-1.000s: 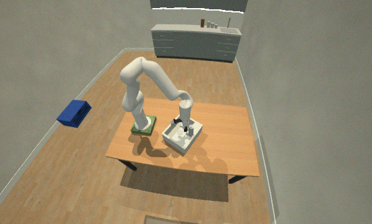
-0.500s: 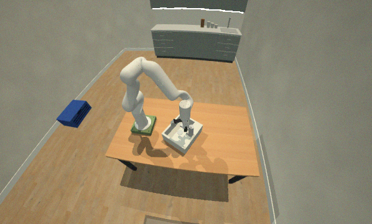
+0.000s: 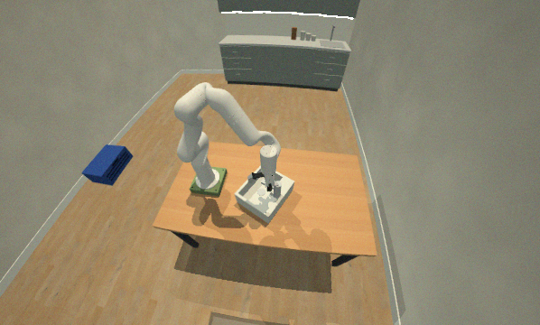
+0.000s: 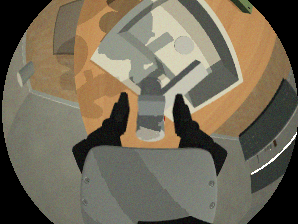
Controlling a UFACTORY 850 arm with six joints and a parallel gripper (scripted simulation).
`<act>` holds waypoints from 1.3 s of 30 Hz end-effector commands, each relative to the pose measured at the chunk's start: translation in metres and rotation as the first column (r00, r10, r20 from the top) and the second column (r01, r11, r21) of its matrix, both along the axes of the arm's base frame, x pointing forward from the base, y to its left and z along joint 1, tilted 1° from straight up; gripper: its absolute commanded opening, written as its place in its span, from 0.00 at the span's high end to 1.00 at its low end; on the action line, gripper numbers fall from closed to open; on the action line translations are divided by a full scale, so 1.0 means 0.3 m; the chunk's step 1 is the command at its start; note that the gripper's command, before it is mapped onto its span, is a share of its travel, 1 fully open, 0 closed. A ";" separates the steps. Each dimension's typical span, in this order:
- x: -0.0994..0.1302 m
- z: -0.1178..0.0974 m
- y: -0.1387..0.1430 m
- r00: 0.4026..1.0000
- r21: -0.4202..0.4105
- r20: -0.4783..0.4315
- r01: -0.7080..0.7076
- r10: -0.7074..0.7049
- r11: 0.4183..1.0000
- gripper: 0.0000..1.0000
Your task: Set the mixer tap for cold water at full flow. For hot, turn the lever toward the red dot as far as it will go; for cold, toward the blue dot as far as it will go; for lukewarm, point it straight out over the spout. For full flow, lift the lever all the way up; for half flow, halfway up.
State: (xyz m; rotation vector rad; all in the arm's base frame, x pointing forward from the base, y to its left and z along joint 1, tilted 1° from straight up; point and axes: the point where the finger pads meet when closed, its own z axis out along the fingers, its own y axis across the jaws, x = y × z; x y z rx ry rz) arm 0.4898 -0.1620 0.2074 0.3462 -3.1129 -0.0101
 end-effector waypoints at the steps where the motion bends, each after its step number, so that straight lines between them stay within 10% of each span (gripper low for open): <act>1: 0.003 0.003 -0.001 1.000 -0.001 0.002 0.000 0.000 1.000 0.35; 39: 0.004 0.202 -0.002 1.000 -0.001 0.002 0.000 0.000 1.000 0.35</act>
